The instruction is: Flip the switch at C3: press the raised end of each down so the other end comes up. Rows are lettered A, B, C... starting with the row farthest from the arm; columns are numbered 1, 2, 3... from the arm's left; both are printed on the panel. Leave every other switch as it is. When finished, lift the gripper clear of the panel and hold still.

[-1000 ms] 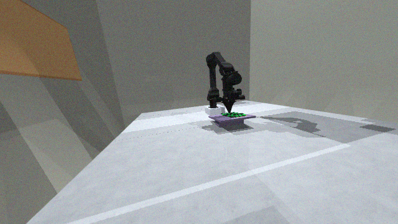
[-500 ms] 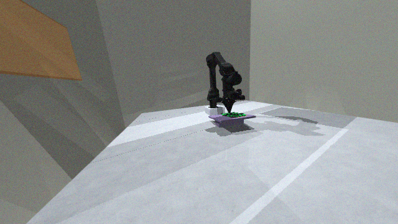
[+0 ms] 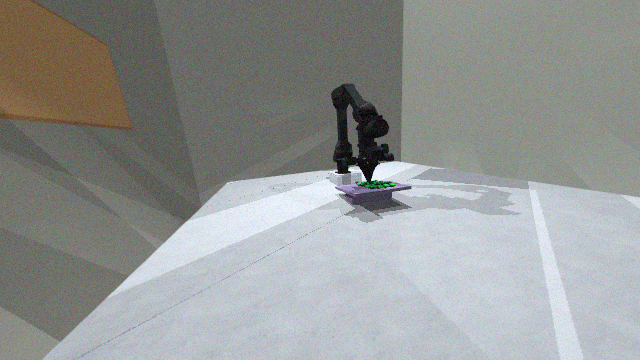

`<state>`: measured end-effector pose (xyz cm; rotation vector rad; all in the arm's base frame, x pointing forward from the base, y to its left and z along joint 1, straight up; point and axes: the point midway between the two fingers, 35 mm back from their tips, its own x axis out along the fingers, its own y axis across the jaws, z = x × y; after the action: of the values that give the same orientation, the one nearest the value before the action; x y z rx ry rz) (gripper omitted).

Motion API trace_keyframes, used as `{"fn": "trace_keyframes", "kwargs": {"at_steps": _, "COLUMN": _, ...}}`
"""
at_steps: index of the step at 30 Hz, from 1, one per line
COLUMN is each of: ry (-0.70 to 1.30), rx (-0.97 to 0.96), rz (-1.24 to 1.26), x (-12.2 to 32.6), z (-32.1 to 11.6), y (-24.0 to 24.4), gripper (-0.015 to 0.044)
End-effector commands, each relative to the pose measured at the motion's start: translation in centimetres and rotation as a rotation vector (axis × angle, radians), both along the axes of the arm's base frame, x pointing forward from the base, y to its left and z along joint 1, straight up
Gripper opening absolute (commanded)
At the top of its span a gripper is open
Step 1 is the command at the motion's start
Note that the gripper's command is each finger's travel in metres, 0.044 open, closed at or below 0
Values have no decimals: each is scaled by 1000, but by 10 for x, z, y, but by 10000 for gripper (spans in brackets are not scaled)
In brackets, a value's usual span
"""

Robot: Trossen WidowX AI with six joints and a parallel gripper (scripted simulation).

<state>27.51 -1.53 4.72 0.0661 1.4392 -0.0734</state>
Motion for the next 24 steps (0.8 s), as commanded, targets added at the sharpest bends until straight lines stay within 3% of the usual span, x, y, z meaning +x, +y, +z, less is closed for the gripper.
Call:
{"fn": "trace_keyframes", "kwargs": {"at_steps": 1, "ry": 0, "rx": 4, "rz": 2, "x": 0, "z": -1, "y": 1, "gripper": 0}}
{"fn": "trace_keyframes", "kwargs": {"at_steps": 24, "ry": 0, "rx": 4, "rz": 2, "x": 1, "z": -4, "y": 0, "gripper": 0}}
